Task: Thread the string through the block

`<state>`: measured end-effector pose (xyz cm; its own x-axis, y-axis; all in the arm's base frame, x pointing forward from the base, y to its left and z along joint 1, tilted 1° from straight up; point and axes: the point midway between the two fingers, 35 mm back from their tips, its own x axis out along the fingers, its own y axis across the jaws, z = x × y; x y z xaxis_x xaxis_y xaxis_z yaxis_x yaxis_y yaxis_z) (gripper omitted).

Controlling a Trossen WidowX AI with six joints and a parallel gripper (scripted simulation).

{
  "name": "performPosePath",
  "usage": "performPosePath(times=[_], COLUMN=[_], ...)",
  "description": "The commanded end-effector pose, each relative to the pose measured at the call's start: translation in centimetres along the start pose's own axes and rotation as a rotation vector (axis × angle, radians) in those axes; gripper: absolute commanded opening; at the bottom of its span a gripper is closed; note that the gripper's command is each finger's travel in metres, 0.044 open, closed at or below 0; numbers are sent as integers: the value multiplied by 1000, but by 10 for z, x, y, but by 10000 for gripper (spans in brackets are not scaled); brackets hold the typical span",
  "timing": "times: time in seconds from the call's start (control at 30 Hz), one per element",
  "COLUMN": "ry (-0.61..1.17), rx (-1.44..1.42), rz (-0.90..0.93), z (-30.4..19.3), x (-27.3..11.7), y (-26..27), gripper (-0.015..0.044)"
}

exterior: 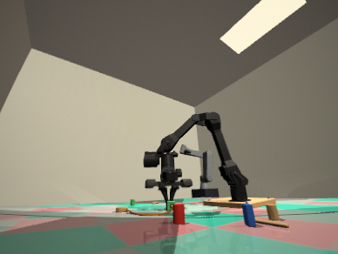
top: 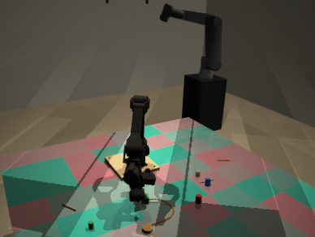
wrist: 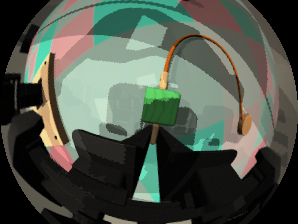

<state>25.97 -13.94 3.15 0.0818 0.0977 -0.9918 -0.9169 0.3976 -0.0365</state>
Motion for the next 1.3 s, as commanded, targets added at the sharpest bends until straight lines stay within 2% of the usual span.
performPosePath(times=[0.0,1.27], ry=[-9,-4], rx=[-3,-1], rz=[0,18], z=[-2,-51], x=[-1,-7], y=[0,-1], gripper=[0,0])
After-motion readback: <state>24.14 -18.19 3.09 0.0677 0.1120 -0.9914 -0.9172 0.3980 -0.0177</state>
